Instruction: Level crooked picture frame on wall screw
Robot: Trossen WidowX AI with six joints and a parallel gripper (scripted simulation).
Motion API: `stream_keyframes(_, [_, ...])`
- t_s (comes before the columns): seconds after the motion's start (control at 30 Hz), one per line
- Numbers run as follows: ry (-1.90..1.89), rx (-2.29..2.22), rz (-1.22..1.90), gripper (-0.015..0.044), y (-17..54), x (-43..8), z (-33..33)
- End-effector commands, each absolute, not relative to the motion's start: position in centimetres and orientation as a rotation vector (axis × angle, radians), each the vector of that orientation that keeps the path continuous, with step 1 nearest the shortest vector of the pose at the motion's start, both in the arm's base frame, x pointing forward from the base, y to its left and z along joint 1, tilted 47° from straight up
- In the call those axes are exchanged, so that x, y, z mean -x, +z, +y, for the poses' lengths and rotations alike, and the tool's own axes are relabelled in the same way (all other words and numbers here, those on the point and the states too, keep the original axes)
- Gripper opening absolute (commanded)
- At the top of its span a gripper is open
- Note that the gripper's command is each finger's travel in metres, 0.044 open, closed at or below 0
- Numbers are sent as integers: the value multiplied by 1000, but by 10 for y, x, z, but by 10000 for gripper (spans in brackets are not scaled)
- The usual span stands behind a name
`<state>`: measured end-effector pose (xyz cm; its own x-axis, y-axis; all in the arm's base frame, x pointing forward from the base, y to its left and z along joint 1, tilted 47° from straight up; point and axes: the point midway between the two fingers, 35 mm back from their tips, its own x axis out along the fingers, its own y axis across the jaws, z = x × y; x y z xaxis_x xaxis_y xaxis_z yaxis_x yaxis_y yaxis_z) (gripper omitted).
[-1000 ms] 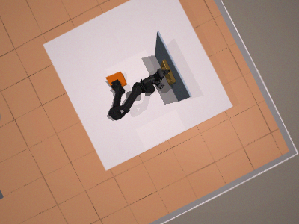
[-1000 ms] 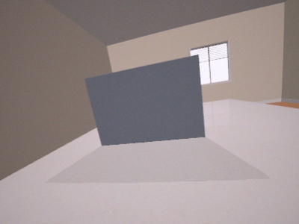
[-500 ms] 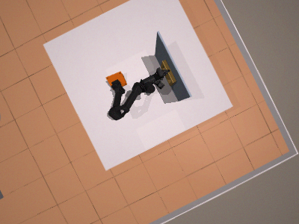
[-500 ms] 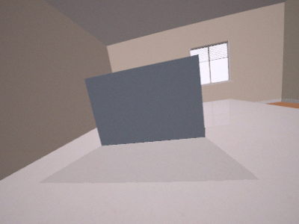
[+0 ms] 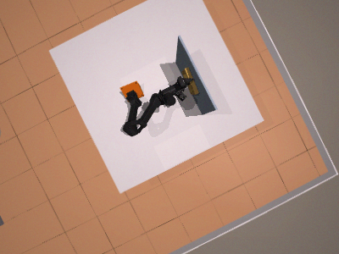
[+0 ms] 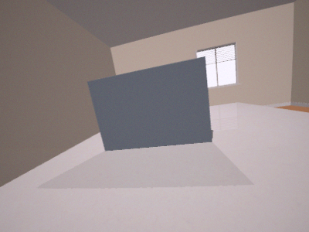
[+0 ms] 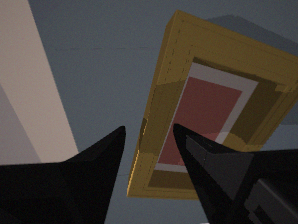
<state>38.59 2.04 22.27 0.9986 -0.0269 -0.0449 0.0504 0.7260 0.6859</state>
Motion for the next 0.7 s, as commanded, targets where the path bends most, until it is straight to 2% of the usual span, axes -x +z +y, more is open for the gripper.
stream_keyframes(0.0, [-43,-766,33,260,223,-384,20])
stream_keyframes(0.4, [-47,-1074,32,260,224,-291,19])
stream_keyframes(0.5, [-47,-1093,32,260,222,-286,19])
stream_keyframes(0.67, [-49,-1197,30,260,259,-276,40])
